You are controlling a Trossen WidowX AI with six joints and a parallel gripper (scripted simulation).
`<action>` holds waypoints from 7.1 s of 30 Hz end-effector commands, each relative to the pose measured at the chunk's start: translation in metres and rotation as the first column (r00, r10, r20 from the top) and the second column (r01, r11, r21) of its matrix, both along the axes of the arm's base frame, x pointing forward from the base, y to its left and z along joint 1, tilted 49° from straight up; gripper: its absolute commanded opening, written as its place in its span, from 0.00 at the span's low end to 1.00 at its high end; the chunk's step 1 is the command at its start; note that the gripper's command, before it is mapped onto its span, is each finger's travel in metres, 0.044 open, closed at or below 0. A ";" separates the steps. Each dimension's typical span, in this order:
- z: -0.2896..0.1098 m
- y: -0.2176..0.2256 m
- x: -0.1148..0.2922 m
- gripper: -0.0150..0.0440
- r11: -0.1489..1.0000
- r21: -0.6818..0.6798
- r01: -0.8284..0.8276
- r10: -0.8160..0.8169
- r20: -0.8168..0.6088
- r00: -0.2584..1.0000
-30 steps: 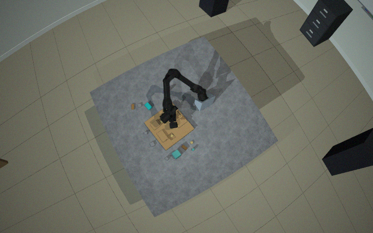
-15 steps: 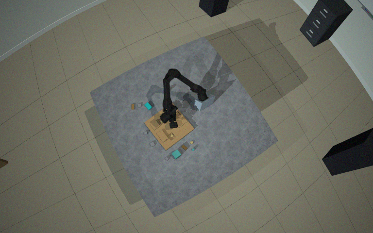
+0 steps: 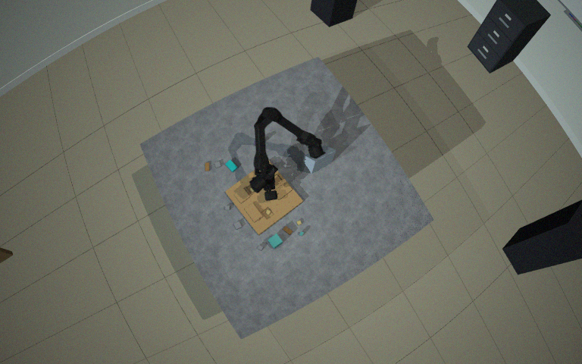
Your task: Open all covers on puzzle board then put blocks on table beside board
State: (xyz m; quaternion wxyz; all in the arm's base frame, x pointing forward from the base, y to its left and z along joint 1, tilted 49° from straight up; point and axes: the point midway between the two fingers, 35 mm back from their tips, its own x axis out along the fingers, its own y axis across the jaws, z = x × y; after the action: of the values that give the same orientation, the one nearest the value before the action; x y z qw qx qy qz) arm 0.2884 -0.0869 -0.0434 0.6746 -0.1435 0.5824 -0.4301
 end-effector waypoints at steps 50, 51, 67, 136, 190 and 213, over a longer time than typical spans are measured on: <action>0.017 0.025 0.003 0.50 1.000 -0.001 -0.002 0.002 -0.011 1.000; 0.016 0.024 0.003 0.50 1.000 -0.001 -0.004 0.004 -0.013 1.000; 0.015 0.024 0.003 0.50 1.000 -0.001 -0.004 0.004 -0.014 1.000; 0.015 0.024 0.003 0.50 0.818 0.159 0.553 -0.521 0.613 0.594; 0.015 0.023 0.004 0.50 0.562 0.436 0.702 -0.625 0.780 0.016; 0.001 0.007 0.002 0.50 0.563 0.436 0.703 -0.625 0.781 0.016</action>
State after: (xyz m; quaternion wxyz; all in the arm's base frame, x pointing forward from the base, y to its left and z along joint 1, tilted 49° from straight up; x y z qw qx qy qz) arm 0.2939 -0.0761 -0.0397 0.5786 0.3747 0.1109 -0.7159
